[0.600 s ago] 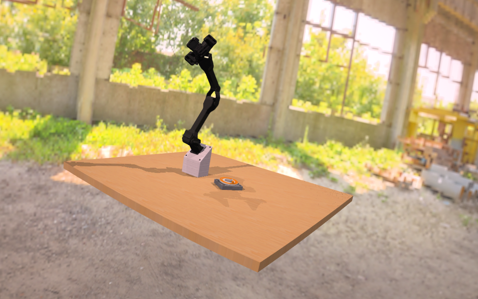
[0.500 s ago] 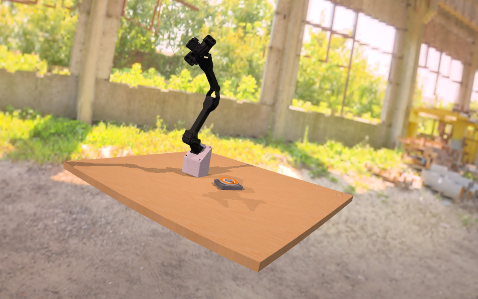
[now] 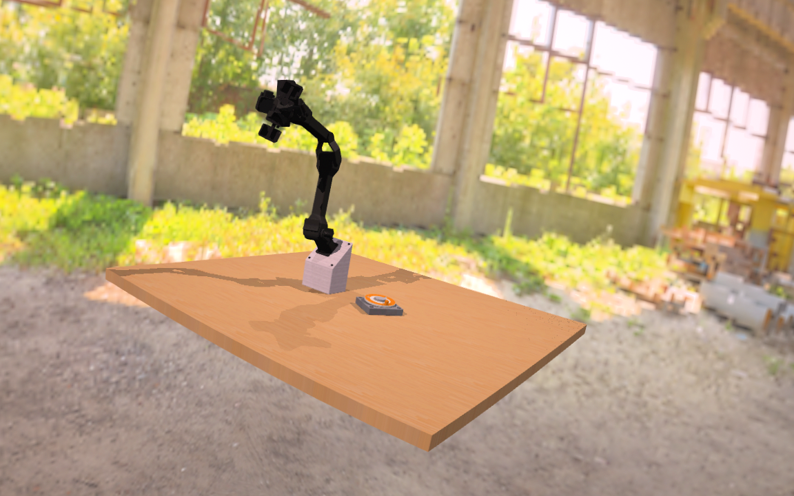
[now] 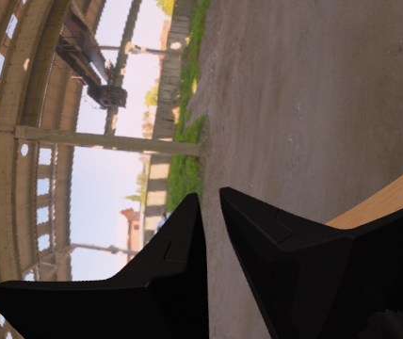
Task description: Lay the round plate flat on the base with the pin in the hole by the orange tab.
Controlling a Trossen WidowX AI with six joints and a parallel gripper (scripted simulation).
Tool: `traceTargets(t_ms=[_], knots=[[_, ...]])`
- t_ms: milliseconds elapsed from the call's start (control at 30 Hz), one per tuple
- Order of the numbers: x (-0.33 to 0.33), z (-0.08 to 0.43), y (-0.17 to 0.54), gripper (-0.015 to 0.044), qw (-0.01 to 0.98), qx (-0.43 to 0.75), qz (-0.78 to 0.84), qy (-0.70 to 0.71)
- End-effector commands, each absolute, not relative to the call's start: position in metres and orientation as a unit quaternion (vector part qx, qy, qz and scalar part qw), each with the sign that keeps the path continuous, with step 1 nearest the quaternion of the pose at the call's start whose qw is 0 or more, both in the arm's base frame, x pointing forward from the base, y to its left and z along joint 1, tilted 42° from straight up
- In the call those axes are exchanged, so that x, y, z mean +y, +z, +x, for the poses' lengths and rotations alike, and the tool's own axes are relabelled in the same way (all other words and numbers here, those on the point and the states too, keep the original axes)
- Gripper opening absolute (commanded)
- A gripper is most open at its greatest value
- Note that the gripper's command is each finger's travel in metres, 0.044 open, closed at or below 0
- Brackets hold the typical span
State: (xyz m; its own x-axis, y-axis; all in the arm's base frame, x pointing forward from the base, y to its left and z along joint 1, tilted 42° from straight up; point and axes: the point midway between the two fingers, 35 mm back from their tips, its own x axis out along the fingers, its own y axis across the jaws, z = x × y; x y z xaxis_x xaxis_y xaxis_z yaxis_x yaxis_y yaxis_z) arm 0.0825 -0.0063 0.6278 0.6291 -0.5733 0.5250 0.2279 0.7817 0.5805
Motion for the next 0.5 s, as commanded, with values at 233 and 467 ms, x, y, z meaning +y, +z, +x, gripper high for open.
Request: traceTargets(t_ms=[233,467], knots=[[-0.146,0.125,0.571,0.0000,0.848,-0.270,0.356,-0.286],[-0.203,0.187,0.509,0.0000,0.840,-0.173,0.403,-0.320]])
